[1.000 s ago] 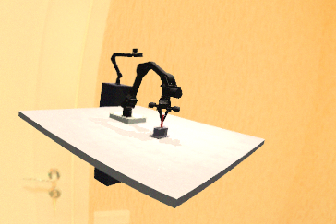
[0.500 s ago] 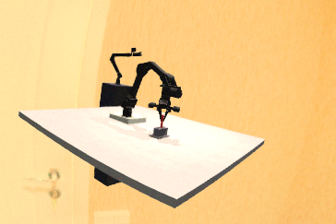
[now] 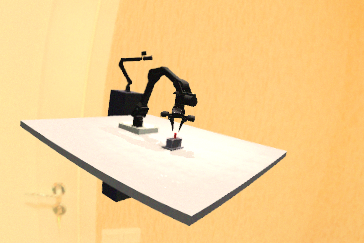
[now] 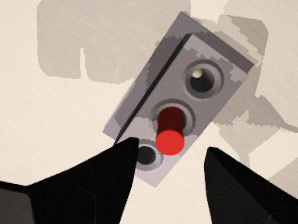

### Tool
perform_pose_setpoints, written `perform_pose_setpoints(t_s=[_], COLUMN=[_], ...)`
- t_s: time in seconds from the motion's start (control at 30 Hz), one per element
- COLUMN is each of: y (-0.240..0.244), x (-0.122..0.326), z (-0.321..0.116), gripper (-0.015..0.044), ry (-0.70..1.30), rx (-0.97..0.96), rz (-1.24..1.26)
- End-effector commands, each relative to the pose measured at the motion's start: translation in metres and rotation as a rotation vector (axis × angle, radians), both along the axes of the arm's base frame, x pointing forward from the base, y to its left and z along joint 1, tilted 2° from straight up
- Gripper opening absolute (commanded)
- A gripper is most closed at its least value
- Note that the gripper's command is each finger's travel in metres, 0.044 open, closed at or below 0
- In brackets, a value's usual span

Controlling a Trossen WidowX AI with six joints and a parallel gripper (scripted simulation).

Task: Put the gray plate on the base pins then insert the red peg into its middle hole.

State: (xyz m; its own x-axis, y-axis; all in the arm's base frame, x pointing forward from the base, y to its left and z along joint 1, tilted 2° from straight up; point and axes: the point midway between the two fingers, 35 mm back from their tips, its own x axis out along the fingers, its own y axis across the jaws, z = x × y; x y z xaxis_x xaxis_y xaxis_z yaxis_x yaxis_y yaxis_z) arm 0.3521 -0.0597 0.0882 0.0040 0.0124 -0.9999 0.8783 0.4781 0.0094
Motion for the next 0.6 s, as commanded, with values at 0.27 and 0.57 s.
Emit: perform_pose_setpoints(t_s=[0.27,0.57], y=[0.001,0.003], x=[-0.002,-0.004], z=[0.006,0.011], gripper=[0.0150,0.0150], ry=[0.011,0.011], rx=[-0.001,-0.001], rz=[-0.001,-0.001])
